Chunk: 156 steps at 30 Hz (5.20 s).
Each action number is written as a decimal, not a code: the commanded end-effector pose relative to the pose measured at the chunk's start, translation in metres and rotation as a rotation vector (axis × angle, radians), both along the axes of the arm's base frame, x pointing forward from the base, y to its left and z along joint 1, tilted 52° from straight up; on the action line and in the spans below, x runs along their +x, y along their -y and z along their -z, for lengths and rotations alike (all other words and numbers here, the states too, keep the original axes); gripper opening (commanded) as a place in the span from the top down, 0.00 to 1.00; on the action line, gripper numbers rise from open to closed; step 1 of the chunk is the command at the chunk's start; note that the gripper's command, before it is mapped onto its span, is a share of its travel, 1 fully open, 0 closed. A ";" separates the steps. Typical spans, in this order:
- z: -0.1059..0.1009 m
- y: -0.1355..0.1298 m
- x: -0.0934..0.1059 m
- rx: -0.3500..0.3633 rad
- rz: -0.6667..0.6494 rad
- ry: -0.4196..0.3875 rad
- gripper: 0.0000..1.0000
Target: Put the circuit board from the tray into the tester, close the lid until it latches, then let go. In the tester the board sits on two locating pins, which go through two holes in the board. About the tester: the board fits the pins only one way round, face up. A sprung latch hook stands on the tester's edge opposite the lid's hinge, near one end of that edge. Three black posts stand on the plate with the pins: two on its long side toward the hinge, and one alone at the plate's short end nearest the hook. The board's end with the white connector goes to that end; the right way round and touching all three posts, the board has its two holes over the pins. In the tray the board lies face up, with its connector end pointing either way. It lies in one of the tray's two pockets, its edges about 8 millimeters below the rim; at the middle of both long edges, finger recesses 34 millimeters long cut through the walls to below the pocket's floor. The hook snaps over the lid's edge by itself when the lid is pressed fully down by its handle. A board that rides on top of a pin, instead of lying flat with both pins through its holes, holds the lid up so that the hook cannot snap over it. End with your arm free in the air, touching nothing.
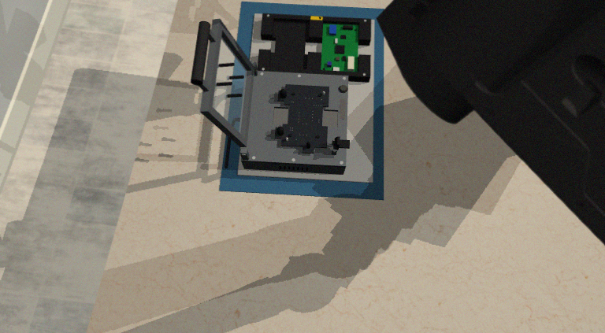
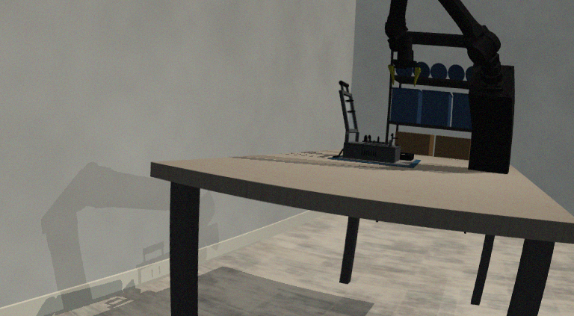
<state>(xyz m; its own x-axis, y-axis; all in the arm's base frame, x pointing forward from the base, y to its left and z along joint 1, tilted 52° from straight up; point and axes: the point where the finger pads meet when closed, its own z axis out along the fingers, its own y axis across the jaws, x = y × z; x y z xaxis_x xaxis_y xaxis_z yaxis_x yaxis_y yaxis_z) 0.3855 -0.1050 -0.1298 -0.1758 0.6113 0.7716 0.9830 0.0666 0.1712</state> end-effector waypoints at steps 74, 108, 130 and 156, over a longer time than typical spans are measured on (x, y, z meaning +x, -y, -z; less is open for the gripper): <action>0.029 -0.035 0.007 -0.003 0.002 0.000 0.08; 0.112 -0.143 0.011 0.001 0.002 -0.004 0.08; 0.145 -0.182 0.020 -0.002 0.003 0.007 0.08; 0.146 -0.174 0.021 -0.003 0.030 0.012 0.08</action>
<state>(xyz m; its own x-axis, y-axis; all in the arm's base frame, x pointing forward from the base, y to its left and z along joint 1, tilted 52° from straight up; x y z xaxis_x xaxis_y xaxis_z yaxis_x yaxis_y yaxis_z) 0.4004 0.0812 -0.2741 -0.1735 0.6116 0.7719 0.9835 0.0670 0.1680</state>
